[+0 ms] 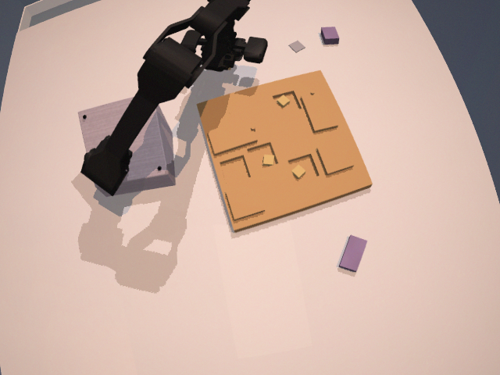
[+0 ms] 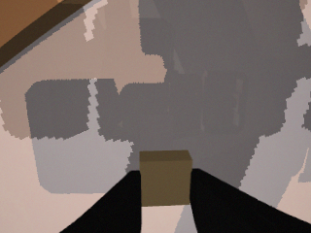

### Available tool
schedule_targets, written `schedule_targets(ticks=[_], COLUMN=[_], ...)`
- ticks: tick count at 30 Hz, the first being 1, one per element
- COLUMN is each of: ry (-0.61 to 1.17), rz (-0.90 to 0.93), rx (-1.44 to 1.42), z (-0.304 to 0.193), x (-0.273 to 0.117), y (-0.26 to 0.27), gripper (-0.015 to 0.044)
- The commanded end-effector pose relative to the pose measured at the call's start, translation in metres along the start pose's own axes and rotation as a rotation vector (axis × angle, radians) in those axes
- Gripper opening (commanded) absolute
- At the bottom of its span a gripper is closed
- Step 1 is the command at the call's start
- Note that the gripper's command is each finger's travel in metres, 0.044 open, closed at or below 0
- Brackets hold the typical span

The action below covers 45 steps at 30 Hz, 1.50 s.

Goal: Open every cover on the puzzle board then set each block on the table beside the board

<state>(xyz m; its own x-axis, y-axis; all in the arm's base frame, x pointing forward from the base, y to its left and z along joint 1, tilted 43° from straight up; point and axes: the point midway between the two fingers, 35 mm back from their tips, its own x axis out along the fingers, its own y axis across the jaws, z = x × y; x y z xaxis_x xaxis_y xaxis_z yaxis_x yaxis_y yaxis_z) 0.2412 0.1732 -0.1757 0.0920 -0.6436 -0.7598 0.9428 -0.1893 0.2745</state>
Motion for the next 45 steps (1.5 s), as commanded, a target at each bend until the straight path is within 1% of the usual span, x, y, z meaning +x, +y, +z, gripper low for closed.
schedule_targets(ticks=[1, 10, 17, 30, 31, 45], ry=[-0.012, -0.014, -0.014, -0.007, -0.007, -0.008], rz=[0.001, 0.002, 0.002, -0.001, -0.001, 0.000], rx=[-0.011, -0.011, -0.011, -0.001, -0.001, -0.011], z=[0.003, 0.006, 0.006, 0.004, 0.004, 0.002], x=[0.011, 0.025, 0.026, 0.022, 0.021, -0.024], y=[-0.002, -0.003, -0.003, -0.002, -0.002, -0.002], gripper=[0.0080, 0.0080, 0.0080, 0.0421, 0.0440, 0.0440])
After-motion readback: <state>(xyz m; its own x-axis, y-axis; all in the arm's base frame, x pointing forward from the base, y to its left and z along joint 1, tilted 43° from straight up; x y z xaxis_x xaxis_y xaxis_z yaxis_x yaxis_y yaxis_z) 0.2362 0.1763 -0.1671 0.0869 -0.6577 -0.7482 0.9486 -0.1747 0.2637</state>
